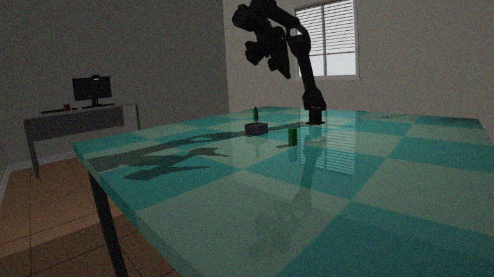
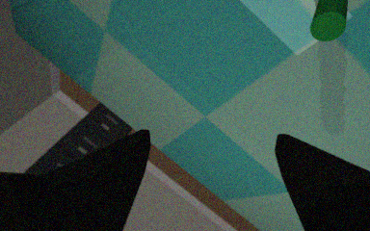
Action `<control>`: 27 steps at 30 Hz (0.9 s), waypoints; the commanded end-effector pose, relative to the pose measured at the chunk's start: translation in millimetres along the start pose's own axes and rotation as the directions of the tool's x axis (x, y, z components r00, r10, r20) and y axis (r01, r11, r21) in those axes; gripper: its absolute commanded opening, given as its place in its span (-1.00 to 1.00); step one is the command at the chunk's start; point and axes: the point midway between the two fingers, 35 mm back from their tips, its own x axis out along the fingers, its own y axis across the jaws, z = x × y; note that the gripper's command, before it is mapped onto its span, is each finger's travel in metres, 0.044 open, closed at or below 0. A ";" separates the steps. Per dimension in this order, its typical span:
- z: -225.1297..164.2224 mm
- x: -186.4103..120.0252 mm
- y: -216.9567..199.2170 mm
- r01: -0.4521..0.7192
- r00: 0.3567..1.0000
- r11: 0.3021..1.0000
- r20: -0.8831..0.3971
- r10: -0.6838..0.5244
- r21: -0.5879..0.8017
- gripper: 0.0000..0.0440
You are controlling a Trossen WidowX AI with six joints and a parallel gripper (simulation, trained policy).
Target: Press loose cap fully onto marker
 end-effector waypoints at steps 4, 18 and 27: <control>10.0 12.1 -9.3 0.066 0.998 0.998 0.025 -0.066 0.006 0.41; 25.9 31.5 -24.9 0.187 0.978 0.982 0.088 -0.187 0.014 0.41; 34.0 43.6 -34.7 0.264 0.956 0.964 0.125 -0.265 0.019 0.41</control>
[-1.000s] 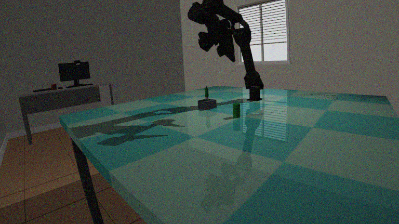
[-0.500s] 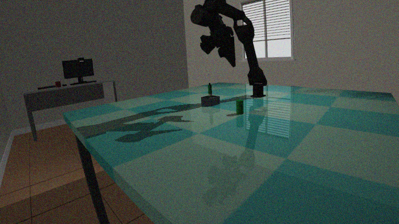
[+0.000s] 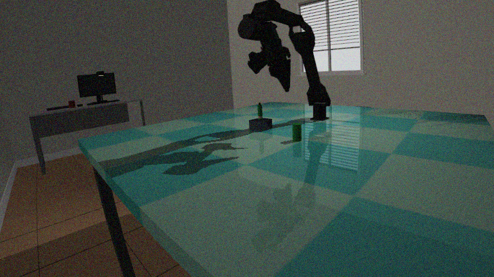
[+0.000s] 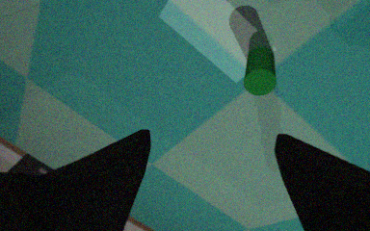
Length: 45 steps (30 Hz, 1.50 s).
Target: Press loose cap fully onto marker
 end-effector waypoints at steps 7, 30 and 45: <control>5.7 18.8 -8.9 0.098 0.995 0.995 0.032 -0.097 -0.006 0.40; 4.0 60.8 -26.7 0.311 0.947 0.949 0.108 -0.304 -0.051 0.36; -0.1 93.0 -33.0 0.393 0.915 0.912 0.143 -0.376 -0.118 0.27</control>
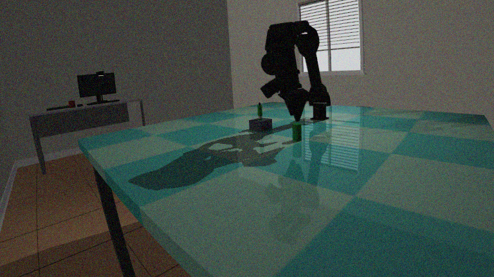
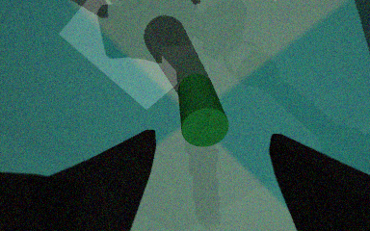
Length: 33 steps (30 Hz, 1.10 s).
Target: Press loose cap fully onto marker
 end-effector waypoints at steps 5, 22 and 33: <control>-1.7 20.0 1.8 0.036 0.999 0.998 0.000 -0.036 -0.044 0.22; -4.8 52.0 0.8 0.079 0.997 0.989 0.013 -0.078 -0.125 -0.21; -0.3 15.7 -14.9 0.058 0.997 0.988 0.063 -0.050 -0.140 -0.60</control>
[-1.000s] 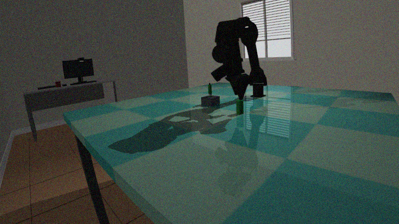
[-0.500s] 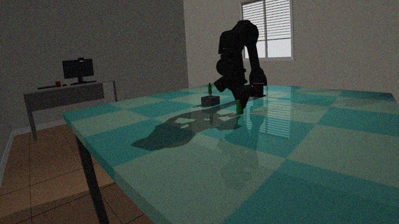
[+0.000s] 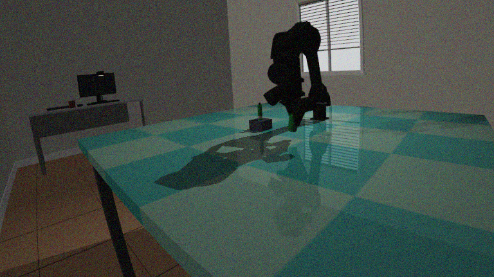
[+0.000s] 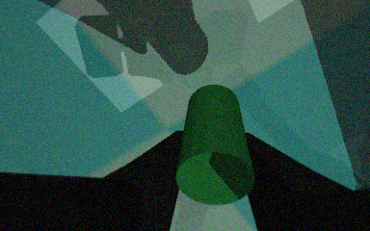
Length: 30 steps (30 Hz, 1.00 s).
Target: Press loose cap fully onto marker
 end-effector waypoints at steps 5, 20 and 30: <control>6.9 -28.8 -21.8 -0.015 1.000 1.000 0.027 0.015 0.005 -0.61; 24.1 -59.3 -84.1 -0.054 0.999 0.996 0.010 0.054 0.065 -0.69; 37.9 -65.8 -126.5 -0.088 0.996 0.988 0.018 0.087 0.130 -0.78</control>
